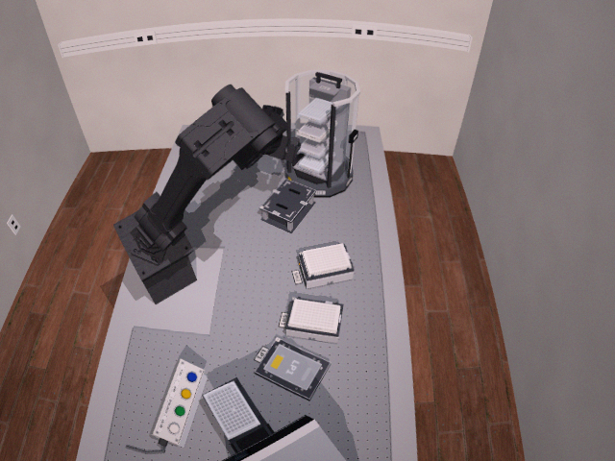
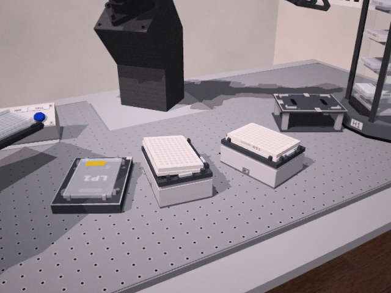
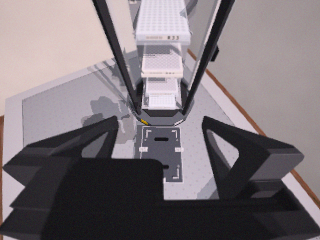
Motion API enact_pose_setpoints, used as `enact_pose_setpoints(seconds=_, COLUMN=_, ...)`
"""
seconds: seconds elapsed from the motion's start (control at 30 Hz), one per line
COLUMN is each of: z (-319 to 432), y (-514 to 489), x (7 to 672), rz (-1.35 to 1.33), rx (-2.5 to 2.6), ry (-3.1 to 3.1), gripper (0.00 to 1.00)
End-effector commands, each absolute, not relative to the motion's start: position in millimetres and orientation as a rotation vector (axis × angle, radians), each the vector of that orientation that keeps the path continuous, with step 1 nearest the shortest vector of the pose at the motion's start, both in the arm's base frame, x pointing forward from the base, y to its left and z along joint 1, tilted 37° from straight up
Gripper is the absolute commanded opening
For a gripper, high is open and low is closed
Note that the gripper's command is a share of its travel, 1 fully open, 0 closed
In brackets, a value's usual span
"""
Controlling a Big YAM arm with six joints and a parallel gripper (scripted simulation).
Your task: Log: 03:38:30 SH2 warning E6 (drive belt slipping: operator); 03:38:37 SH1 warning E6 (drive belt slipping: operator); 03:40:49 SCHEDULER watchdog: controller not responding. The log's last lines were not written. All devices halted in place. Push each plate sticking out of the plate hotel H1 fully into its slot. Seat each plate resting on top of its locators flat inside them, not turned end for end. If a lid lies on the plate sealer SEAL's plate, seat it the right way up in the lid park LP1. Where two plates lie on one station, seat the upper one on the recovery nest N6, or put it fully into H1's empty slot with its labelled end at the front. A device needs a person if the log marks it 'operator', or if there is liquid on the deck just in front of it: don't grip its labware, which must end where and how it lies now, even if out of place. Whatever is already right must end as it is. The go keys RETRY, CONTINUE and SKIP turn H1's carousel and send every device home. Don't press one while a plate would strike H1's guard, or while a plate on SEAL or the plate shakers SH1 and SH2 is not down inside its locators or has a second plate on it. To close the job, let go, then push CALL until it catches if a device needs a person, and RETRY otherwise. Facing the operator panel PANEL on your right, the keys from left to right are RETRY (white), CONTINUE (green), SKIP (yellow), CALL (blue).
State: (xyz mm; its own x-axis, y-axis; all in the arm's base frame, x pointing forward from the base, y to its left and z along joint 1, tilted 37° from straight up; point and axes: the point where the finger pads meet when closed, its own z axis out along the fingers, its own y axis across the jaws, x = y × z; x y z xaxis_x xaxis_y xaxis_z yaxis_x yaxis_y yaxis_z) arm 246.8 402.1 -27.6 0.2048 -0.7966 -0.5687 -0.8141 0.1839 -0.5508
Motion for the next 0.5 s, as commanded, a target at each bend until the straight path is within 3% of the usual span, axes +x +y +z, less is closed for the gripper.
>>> enact_pose_setpoints(seconds=0.0, z=-1.7, y=425.9, x=245.3, rz=0.054, rx=-1.55, ry=1.505, gripper=1.0)
enact_pose_setpoints(seconds=0.47, z=29.2, y=443.2, x=229.9, rz=0.063, rx=-1.541, ry=1.519, gripper=1.0)
